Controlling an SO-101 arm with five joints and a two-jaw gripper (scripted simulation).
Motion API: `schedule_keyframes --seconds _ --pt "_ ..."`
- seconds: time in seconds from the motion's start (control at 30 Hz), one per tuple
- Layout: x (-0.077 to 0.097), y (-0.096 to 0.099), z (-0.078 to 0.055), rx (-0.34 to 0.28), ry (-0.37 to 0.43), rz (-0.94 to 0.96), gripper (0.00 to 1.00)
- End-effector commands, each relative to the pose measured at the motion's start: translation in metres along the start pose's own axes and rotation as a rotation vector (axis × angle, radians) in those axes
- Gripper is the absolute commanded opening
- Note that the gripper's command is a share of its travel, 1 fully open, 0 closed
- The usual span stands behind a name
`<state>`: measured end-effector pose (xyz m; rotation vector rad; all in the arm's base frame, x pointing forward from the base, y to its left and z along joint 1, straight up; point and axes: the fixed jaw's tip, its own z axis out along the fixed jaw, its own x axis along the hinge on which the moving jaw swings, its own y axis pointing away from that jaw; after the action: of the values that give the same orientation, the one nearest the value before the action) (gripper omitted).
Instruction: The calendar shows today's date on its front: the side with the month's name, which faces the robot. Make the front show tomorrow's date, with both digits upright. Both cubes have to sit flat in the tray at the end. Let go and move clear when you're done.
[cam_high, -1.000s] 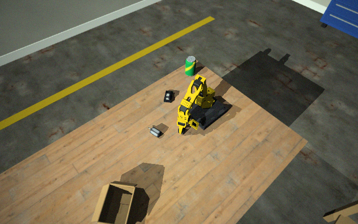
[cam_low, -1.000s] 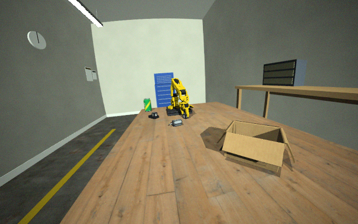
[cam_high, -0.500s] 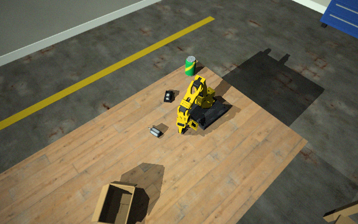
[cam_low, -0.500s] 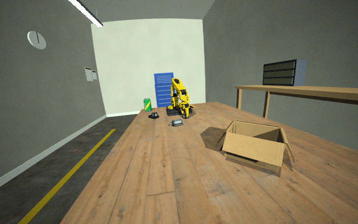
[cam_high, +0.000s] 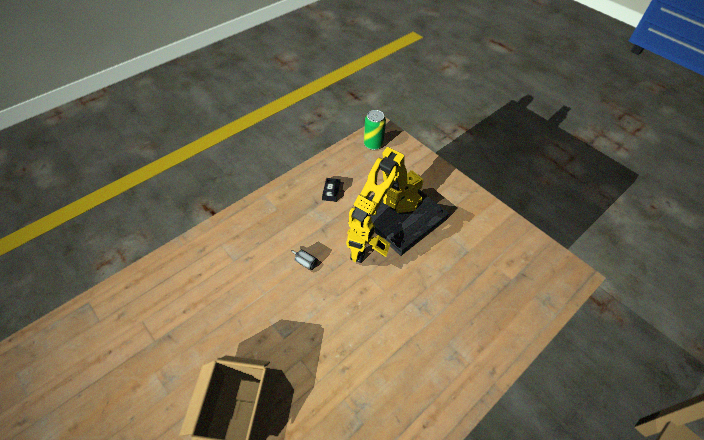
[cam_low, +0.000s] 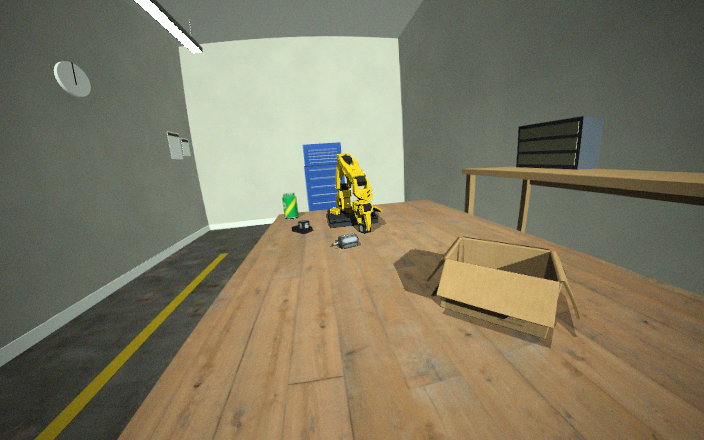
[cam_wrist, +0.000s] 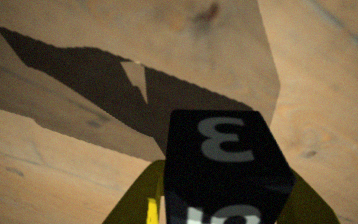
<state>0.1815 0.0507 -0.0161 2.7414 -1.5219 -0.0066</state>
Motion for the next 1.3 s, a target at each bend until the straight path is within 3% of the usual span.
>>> schedule_keyframes --seconds 0.0,0.63,1.03,1.27 --pt "-0.001 0.002 0.002 -0.018 -0.006 0.003 0.19" --pt "-0.001 0.002 0.002 -0.018 -0.006 0.003 0.01" --pt "-0.001 0.002 0.001 -0.018 -0.006 0.003 0.0" --pt "0.0 0.001 -0.011 -0.018 -0.006 0.003 0.0"
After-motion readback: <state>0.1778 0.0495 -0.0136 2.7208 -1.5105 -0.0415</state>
